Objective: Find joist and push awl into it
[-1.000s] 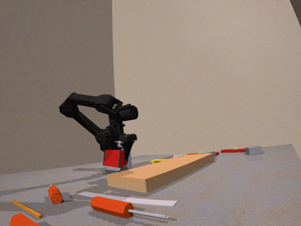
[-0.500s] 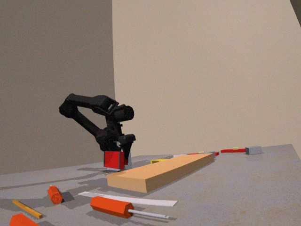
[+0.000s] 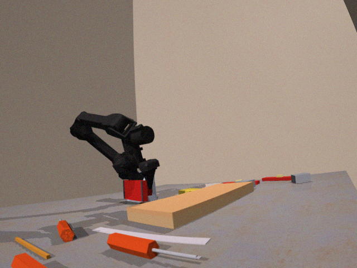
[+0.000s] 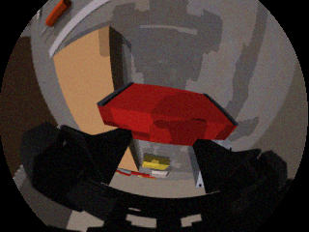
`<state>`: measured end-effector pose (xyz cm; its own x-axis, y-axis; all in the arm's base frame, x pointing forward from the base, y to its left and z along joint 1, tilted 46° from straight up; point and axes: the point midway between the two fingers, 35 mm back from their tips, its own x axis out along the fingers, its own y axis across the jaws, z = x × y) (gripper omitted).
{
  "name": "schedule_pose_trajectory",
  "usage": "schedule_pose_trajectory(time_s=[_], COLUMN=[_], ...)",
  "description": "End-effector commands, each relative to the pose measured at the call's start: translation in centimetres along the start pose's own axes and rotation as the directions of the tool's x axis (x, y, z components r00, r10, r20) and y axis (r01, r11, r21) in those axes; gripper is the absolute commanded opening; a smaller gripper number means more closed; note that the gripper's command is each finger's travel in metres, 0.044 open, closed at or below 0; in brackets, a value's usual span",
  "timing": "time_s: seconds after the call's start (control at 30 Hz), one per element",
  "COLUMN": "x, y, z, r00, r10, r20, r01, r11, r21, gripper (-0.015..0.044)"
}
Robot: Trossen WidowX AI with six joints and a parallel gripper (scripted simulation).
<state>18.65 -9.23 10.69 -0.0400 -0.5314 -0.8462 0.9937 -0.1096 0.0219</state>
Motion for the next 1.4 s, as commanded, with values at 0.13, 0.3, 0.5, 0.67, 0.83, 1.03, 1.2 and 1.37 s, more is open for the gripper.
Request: schedule_pose_trajectory(time_s=[0.13, 0.3, 0.5, 0.67, 0.83, 1.03, 1.2, 1.37], x=[-0.13, -0.13, -0.14, -0.18, -0.15, -0.11, -0.08, -0.07], y=[0.12, 0.13, 0.14, 0.17, 0.15, 0.13, 0.13, 0.13], z=[0.13, 0.22, 0.34, 0.44, 0.47, 0.55, 0.63, 0.71], r00=[0.998, 0.996, 0.992, 0.988, 0.985, 0.979, 0.972, 0.965], r10=[0.006, 0.006, 0.009, 0.014, 0.012, 0.008, 0.007, 0.008], r20=[-0.059, -0.090, -0.126, -0.155, -0.170, -0.204, -0.233, -0.261], r01=[-0.006, -0.007, -0.009, -0.014, -0.012, -0.009, -0.008, -0.009], r11=[1.000, 1.000, 1.000, 1.000, 1.000, 1.000, 1.000, 1.000], r21=[0.000, 0.000, 0.000, 0.000, -0.001, -0.002, -0.003, -0.003], gripper=[0.0000, 0.0000, 0.0000, 0.0000, 0.0000, 0.0000, 0.0000, 0.0000])
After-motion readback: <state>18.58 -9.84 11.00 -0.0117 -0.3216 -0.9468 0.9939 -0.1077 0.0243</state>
